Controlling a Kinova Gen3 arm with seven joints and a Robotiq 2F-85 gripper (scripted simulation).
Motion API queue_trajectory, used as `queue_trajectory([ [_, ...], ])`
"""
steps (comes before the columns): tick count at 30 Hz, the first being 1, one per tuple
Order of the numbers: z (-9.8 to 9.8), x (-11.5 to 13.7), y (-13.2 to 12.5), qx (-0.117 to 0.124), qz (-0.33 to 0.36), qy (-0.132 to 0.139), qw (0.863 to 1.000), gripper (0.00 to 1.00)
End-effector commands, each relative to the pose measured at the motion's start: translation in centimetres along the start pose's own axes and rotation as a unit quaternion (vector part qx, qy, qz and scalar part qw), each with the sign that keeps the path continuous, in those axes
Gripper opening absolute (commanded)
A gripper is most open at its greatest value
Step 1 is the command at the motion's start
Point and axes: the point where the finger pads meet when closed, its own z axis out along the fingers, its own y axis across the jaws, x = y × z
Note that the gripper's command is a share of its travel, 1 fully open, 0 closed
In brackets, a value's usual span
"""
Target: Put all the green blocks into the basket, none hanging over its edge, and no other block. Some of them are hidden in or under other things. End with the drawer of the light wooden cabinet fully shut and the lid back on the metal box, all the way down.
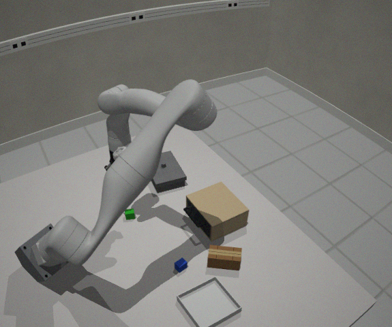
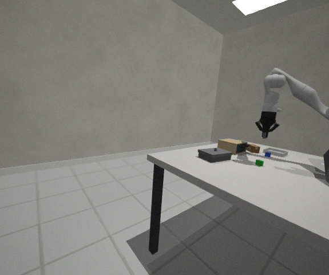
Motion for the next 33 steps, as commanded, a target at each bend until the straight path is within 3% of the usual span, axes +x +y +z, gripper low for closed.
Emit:
queue_trajectory([
  [1,-0.05,-0.36,0.12,0.001,-0.007,-0.004,1.000,0.10],
  [14,-0.08,-0.34,0.12,0.001,-0.002,-0.004,1.000,0.10],
  [33,-0.01,-0.25,0.27,-0.001,0.103,-0.001,0.995,0.10],
])
